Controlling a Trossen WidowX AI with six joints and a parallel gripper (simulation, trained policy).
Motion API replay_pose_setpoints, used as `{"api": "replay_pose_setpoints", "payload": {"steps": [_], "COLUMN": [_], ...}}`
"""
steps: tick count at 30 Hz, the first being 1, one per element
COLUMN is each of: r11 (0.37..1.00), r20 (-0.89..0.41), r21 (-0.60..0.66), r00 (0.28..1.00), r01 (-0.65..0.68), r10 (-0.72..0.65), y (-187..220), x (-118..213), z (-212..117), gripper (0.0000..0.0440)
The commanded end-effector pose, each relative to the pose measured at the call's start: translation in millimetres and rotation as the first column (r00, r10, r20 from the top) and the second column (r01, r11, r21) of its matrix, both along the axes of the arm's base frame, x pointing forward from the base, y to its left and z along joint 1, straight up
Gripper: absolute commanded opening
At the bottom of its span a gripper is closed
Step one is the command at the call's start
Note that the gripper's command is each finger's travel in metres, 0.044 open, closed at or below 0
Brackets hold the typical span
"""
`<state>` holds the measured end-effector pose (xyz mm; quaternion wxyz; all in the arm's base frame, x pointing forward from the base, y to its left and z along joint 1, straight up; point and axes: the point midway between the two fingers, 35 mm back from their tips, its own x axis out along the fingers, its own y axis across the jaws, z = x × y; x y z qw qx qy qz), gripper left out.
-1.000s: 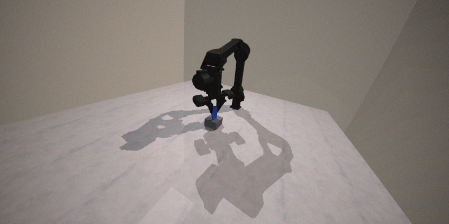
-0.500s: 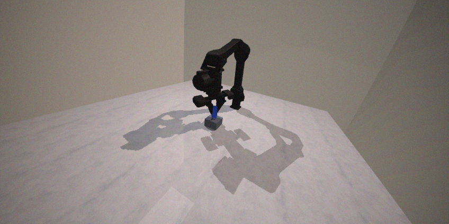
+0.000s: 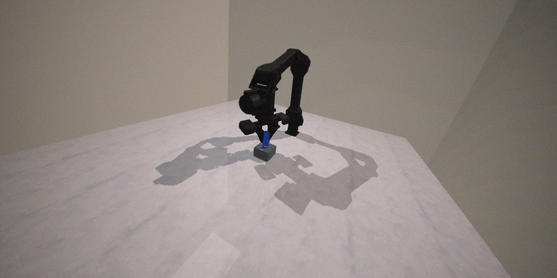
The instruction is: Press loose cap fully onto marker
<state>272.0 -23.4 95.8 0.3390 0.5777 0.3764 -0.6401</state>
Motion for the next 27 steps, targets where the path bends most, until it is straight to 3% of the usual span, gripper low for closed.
{"api": "replay_pose_setpoints", "payload": {"steps": [1,6,16,27], "r11": [1.0,1.0,1.0,0.999], "r20": [-0.044,-0.069,-0.023,0.086], "r21": [-0.015,-0.006,-0.015,-0.036], "r00": [0.999,0.998,1.0,0.996], "r01": [0.003,0.005,0.003,0.023], "r10": [-0.004,-0.005,-0.004,-0.02], "y": [-5,-3,-3,-6], "x": [-9,-18,-21,-10], "z": [-11,-11,-4,32], "gripper": [0.0147,0.0205,0.044,0.044]}}
